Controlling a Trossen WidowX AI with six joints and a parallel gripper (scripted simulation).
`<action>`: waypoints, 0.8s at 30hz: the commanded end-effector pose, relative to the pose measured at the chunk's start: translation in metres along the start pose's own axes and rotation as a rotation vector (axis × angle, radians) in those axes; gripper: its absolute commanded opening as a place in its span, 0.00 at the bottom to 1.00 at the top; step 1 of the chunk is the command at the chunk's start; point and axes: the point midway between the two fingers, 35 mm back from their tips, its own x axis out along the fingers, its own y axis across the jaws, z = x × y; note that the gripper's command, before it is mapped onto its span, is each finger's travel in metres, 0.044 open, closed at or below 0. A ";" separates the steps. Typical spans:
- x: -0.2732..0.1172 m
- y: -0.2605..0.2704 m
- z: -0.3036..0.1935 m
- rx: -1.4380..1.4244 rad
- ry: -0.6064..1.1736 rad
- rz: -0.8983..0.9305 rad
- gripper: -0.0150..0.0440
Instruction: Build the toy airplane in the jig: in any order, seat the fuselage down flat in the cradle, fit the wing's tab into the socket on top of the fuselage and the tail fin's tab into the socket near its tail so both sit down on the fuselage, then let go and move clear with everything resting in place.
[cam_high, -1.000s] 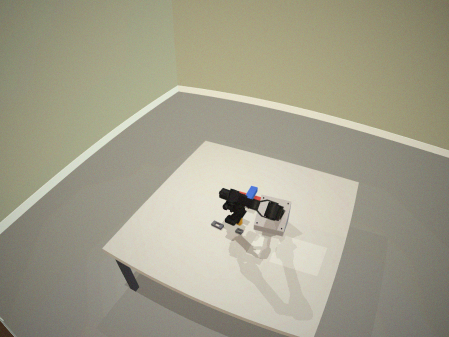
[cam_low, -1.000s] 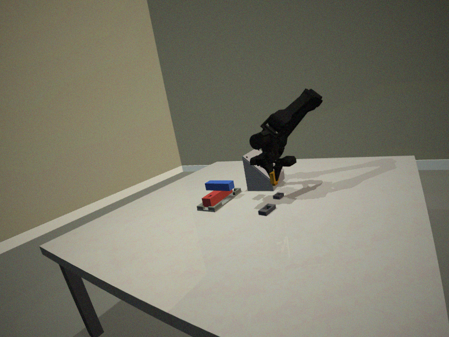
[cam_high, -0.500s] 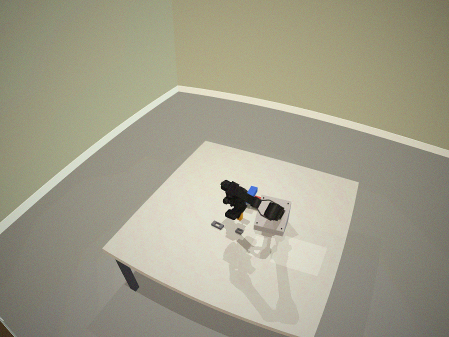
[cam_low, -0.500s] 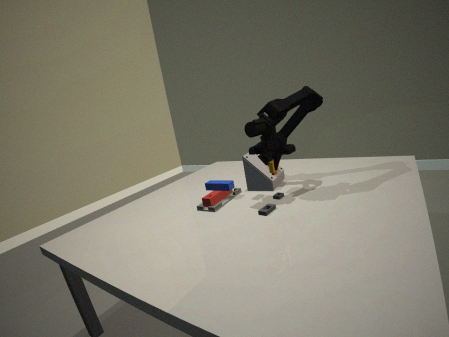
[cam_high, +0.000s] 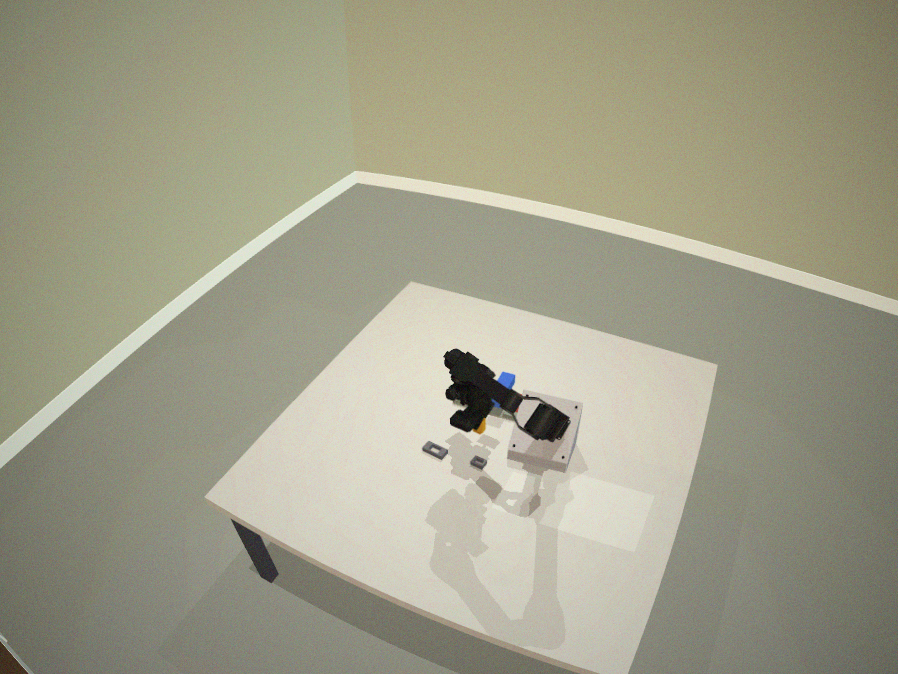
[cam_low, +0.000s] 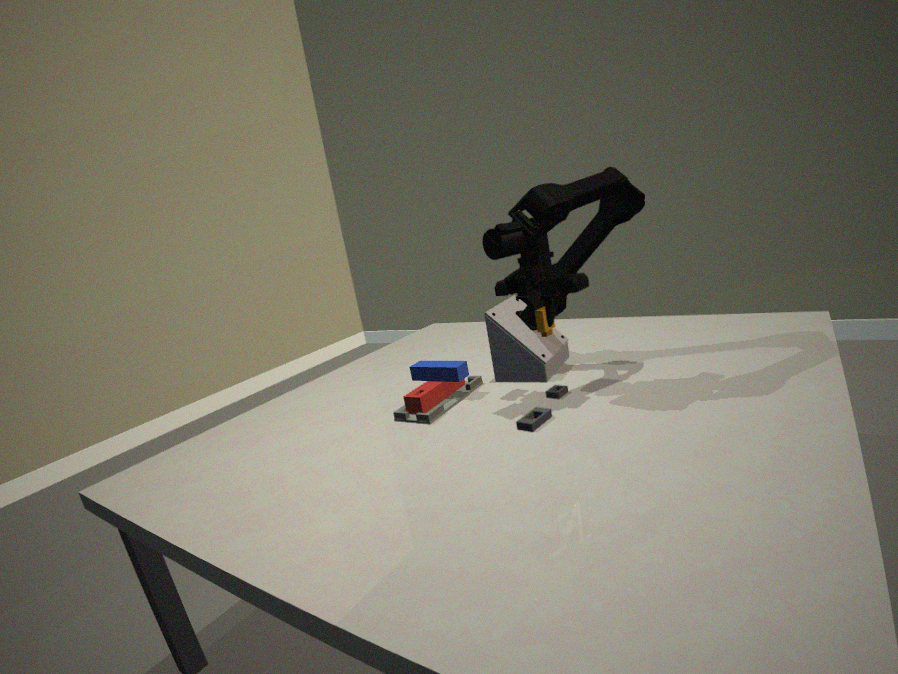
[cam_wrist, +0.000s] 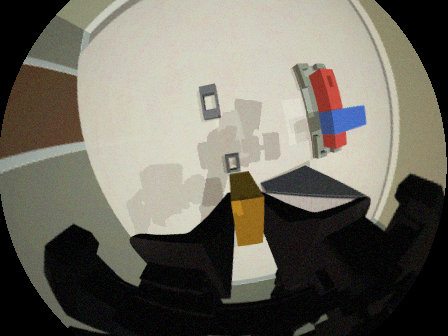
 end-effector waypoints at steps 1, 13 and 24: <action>-0.003 -0.005 0.009 -0.013 -0.004 -0.007 0.25; -0.005 -0.023 0.036 -0.030 -0.007 -0.012 0.25; -0.005 -0.043 0.059 -0.045 -0.009 -0.015 0.25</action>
